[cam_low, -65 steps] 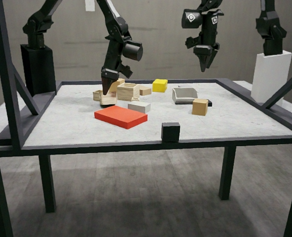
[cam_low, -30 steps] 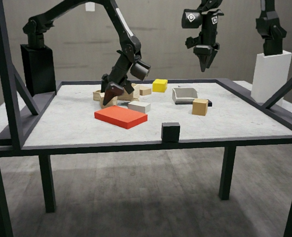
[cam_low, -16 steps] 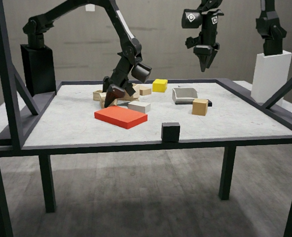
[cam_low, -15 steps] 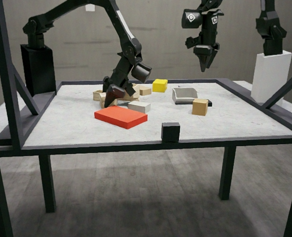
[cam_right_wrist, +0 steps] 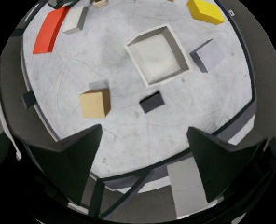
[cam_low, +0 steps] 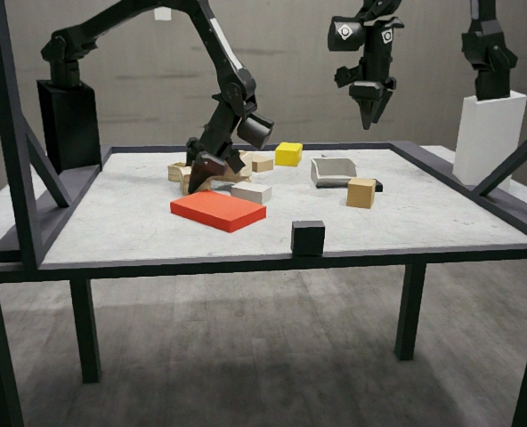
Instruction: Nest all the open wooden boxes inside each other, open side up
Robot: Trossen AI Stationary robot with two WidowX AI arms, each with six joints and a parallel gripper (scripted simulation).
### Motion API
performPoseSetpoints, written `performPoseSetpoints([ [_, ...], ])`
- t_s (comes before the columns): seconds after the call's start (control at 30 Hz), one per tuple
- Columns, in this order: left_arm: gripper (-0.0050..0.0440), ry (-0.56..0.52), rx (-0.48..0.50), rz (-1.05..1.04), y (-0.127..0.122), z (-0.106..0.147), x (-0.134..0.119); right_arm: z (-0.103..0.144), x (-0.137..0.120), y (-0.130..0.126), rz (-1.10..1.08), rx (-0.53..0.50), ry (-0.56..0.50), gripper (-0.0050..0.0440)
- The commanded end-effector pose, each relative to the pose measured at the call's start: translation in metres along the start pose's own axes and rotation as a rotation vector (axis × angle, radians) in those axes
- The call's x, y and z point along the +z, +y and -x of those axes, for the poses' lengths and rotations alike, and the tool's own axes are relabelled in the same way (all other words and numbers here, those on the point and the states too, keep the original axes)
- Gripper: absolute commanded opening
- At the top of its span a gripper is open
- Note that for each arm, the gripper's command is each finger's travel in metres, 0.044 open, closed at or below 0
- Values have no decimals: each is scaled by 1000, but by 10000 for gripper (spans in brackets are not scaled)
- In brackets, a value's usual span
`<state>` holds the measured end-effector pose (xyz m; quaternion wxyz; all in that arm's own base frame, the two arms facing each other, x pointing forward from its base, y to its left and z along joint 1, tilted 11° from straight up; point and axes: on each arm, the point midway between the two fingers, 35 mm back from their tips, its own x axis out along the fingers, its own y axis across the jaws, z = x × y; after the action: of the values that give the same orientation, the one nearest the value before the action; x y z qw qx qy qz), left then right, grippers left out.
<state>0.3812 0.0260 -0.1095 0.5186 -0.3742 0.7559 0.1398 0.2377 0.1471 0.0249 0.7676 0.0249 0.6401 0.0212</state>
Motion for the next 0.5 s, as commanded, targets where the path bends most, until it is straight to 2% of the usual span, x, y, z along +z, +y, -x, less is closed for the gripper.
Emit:
performPoseSetpoints([
  [0.0, 252, -23, -11, -14, -6, 8, 2, 6, 4, 3, -2, 11, -21, 400],
  [0.2, 252, -23, -11, -14, -6, 8, 2, 6, 4, 3, -2, 11, -21, 400],
  [0.47, 60, -23, -11, -14, -6, 8, 2, 6, 4, 3, -2, 11, -21, 400],
])
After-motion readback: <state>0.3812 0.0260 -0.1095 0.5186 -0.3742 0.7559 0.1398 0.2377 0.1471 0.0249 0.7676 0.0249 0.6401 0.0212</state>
